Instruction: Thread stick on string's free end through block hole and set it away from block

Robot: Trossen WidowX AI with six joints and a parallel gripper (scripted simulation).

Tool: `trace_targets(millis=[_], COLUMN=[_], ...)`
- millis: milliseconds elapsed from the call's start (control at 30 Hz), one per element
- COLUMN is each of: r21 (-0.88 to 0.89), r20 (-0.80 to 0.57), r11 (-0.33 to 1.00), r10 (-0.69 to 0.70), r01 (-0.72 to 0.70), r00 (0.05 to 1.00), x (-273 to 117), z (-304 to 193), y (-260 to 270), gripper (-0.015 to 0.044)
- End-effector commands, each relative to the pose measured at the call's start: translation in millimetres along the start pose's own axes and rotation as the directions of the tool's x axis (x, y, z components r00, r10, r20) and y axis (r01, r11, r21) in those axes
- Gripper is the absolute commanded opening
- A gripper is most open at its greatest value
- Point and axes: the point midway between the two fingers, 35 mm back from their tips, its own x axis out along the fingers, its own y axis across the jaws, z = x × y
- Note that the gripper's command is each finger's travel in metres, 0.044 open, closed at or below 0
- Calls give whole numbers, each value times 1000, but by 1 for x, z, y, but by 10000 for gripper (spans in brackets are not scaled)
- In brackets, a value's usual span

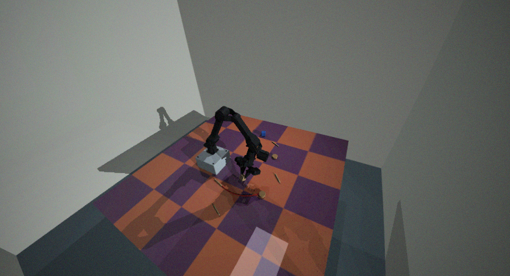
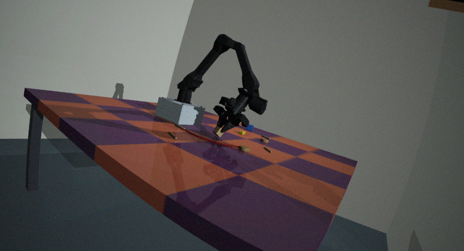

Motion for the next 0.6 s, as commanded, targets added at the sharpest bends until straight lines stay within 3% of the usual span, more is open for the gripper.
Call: trace_targets(millis=[0,567], r21=[-1,5], r20=[79,312], r11=[1000,1000], r10=[0,-10], r01=[0,9], r00=[997,950], x=[0,0], z=[-5,-19], y=[0,-1], gripper=[0,0])
